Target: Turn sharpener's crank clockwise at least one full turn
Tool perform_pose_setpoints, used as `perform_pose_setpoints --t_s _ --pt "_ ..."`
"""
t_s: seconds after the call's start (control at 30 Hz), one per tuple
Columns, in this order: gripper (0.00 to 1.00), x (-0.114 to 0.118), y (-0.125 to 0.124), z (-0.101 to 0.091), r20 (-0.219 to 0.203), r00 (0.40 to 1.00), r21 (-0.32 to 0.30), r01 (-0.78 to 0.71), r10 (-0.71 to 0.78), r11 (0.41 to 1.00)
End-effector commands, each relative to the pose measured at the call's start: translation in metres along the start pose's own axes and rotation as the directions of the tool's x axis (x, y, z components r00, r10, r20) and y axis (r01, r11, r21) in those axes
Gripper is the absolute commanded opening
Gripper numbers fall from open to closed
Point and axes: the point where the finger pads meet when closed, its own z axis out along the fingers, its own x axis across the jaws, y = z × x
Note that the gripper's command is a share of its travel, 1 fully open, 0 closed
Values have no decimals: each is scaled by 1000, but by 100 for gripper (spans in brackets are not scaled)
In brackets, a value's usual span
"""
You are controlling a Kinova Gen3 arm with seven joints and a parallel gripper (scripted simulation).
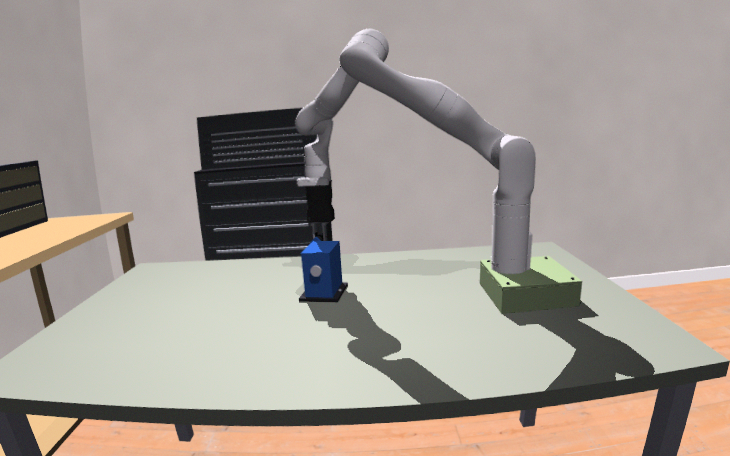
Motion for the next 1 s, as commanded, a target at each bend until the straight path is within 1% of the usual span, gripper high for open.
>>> perform_pose_setpoints --t_s 0.0,0.23,0.47,0.97 --pt "0 4 0 3 -2 1000 0 1 -1 1000" --pt "0 14 0 19 -2 1000 0 1 -1 1000" --pt "0 17 0 32 -2 1000 0 1 -1 1000" --pt "0 17 0 37 -2 1000 0 1 -1 1000"
